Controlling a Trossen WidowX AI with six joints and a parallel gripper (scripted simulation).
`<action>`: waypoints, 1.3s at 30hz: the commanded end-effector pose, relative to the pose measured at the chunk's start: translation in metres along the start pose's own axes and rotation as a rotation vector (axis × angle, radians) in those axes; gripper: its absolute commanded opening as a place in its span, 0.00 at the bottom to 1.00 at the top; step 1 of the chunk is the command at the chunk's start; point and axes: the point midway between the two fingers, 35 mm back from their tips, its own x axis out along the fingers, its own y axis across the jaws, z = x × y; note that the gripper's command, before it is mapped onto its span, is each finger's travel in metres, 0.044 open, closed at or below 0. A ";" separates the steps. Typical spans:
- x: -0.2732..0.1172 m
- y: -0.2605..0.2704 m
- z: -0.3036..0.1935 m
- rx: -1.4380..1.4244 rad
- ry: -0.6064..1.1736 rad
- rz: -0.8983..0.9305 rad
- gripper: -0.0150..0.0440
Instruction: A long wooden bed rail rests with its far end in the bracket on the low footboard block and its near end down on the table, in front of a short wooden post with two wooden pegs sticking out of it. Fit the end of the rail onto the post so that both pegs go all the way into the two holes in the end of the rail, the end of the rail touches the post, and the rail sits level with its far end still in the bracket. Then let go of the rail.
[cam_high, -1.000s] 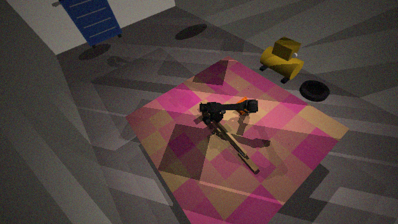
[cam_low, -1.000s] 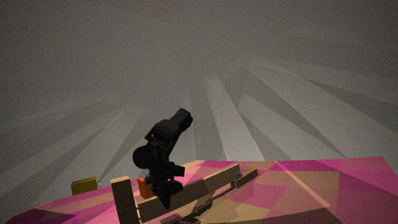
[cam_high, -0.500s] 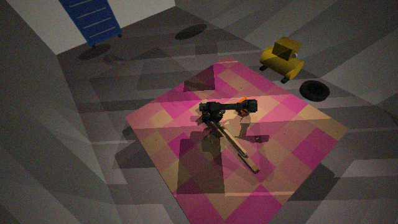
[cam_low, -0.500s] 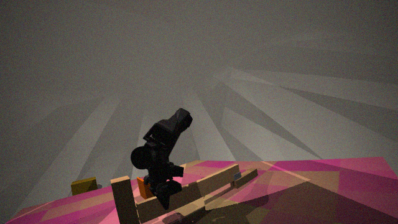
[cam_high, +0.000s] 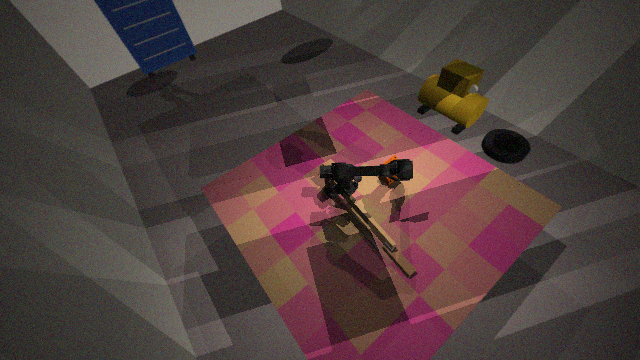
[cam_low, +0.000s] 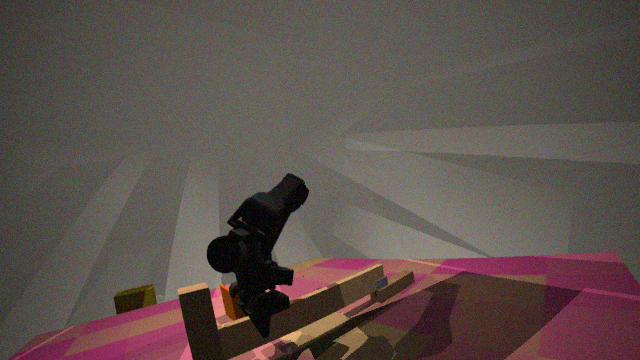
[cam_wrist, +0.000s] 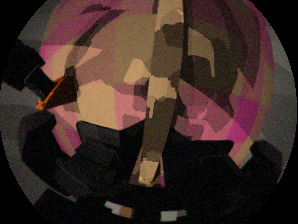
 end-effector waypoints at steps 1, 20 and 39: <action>-0.002 -0.001 -0.004 0.000 0.007 -0.004 0.25; 0.000 0.000 0.000 0.000 0.000 0.000 1.00; -0.030 0.000 0.030 0.000 0.007 -0.003 1.00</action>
